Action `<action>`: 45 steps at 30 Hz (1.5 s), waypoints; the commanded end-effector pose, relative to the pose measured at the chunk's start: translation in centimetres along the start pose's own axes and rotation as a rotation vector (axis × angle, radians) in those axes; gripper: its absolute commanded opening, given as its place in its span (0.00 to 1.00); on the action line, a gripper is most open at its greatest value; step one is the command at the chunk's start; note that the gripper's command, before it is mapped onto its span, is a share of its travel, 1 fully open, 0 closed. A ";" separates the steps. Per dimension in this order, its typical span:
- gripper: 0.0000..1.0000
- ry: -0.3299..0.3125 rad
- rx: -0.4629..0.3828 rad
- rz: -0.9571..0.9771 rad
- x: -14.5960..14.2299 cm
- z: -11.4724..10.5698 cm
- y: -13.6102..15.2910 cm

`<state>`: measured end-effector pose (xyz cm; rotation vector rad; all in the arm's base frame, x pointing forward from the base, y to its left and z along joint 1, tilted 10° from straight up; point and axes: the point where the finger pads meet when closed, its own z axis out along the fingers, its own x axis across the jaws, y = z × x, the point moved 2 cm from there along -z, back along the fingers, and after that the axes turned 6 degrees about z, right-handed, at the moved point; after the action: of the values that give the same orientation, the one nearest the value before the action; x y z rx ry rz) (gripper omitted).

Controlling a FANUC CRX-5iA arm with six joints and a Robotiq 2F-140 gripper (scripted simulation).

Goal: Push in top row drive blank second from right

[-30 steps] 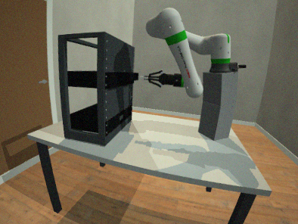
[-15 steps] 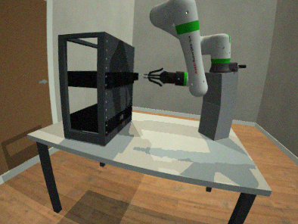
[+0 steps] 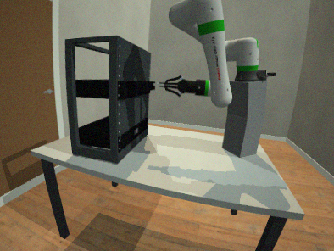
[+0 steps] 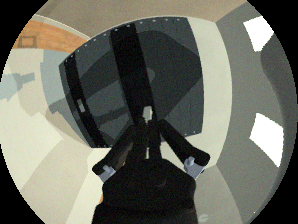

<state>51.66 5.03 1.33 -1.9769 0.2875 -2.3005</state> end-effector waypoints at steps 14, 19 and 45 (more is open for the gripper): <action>0.10 0.001 0.000 0.000 0.0 3.1 0.0; 0.10 0.001 0.000 0.000 0.0 3.1 0.0; 0.10 0.001 0.000 0.000 0.0 3.5 0.0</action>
<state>54.87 4.78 1.78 -1.9770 0.2873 -2.2999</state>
